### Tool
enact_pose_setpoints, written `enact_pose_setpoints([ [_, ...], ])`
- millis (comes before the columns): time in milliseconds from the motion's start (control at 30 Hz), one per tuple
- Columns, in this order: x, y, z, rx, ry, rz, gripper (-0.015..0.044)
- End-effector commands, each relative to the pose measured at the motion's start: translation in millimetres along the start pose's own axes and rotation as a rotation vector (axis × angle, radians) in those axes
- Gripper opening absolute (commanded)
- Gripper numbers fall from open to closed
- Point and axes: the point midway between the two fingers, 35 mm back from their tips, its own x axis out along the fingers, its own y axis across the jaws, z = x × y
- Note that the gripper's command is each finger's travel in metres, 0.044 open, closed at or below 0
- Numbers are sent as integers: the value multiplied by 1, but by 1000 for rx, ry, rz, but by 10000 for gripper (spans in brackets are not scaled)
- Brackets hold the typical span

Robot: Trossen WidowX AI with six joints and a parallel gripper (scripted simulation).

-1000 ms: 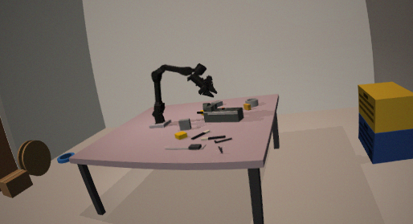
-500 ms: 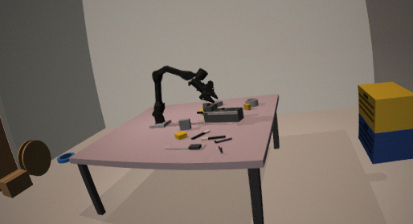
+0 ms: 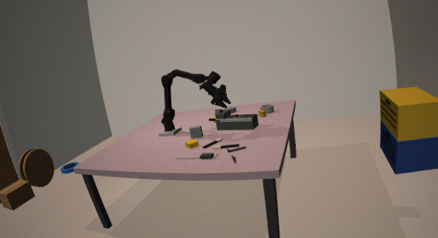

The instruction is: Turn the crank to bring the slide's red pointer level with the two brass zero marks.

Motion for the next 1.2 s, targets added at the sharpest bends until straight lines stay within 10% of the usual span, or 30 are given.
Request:
enact_pose_setpoints([
  [0, -21, 2, 19, -4, -15, 2, 440],
  [1167, -101, 42, -76, 140, -104, -178, 440],
])
